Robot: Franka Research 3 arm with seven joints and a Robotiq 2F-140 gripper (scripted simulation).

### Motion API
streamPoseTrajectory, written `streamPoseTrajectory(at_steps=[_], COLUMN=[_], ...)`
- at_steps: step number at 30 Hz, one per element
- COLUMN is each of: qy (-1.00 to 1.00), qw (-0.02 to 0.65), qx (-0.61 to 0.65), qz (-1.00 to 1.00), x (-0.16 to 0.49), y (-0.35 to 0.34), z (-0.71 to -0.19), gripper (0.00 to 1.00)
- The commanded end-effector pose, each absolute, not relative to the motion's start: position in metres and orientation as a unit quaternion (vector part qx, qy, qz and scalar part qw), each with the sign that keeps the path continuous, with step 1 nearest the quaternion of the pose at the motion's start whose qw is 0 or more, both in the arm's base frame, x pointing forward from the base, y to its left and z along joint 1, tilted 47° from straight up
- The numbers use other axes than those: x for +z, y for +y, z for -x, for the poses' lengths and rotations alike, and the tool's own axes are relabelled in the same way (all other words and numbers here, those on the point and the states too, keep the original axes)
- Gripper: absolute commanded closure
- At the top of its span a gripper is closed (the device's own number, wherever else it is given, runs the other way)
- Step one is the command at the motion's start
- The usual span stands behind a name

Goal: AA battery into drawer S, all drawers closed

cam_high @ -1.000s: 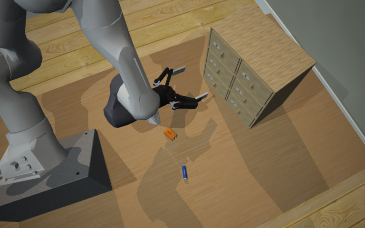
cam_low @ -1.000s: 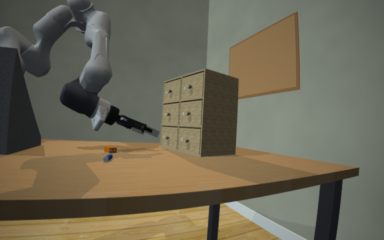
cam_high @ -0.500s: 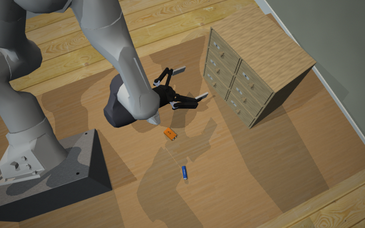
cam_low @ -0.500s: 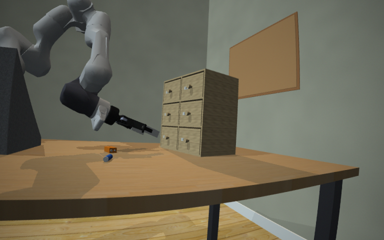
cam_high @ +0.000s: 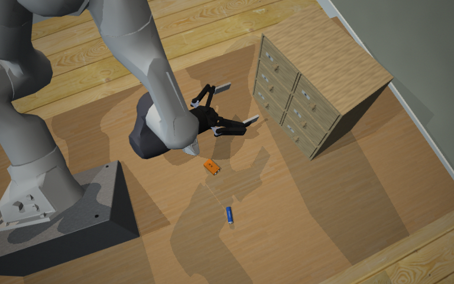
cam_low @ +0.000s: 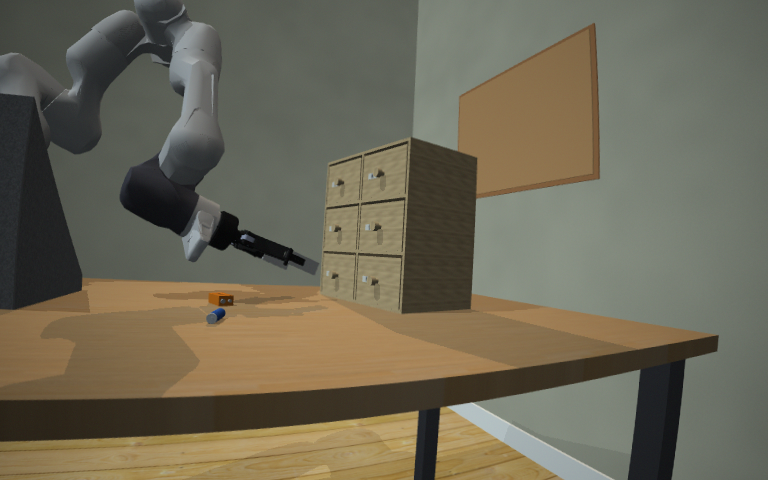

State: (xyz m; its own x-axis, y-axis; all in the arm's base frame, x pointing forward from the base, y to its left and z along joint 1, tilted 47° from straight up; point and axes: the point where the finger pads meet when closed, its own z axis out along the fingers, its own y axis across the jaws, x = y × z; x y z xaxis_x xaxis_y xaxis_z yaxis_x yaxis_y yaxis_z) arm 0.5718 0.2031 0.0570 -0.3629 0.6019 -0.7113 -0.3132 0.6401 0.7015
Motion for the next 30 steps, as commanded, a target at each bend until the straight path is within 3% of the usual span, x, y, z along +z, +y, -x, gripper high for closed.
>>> streamPoseTrajectory(at_steps=[1,30], qy=[0.715,0.715], qw=[0.558,0.558], qx=[0.409,0.409], qz=[-0.1,-0.1], x=[0.057,0.115], y=[0.201,0.141], z=[-0.573,-0.576], gripper=[0.0,0.0])
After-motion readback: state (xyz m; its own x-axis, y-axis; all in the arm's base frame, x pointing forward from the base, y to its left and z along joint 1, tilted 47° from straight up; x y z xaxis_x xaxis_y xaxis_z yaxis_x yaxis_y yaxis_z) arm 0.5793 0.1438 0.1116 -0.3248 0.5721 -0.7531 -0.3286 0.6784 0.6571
